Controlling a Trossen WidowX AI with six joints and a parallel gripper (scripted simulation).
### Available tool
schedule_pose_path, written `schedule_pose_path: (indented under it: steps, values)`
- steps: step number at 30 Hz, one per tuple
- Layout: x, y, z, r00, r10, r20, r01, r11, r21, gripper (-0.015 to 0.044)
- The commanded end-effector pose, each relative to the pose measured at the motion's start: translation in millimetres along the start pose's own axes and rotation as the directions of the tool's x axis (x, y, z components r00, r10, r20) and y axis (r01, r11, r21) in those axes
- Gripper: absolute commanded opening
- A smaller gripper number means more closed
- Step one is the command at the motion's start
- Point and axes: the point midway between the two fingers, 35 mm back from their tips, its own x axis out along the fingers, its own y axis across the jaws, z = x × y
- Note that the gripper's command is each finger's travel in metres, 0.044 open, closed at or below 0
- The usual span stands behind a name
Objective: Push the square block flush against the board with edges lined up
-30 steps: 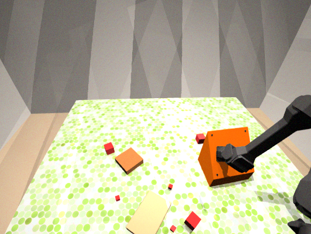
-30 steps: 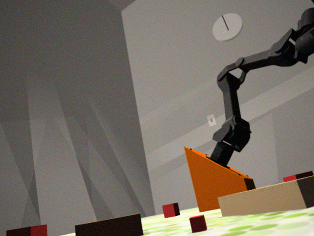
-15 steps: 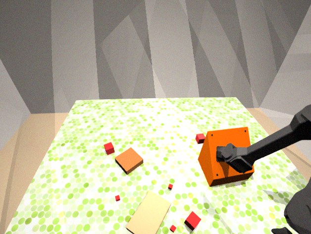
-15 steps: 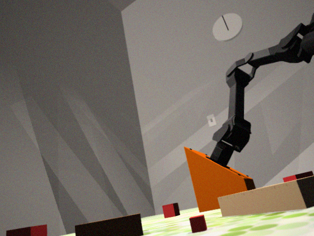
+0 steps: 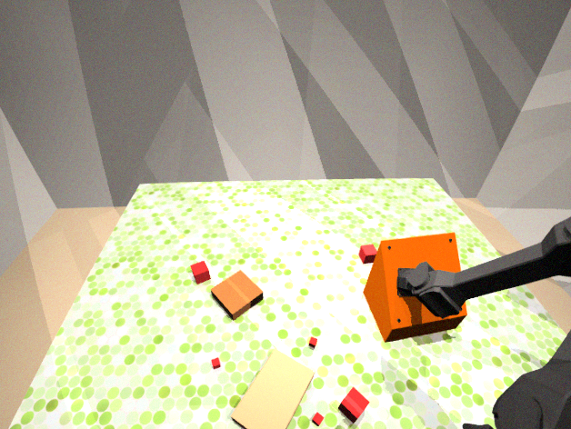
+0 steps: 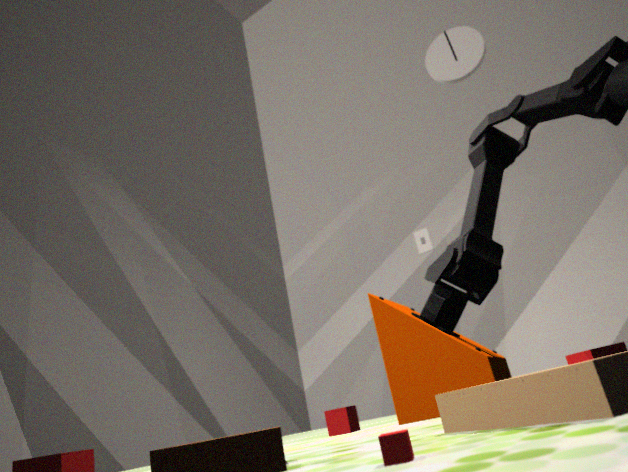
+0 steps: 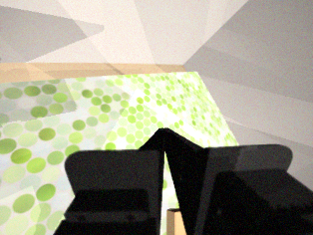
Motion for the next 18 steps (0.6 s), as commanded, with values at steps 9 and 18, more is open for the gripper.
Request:
schedule_pose_path:
  steps: [9,18]
  values:
    - [25.8,-10.5,-40.6,0.983,0.054,-0.178,-0.009,0.971,0.240,0.0000]
    - [38.2,-16.0,-72.4,0.945,0.112,-0.308,0.034,0.900,0.434,0.0000]
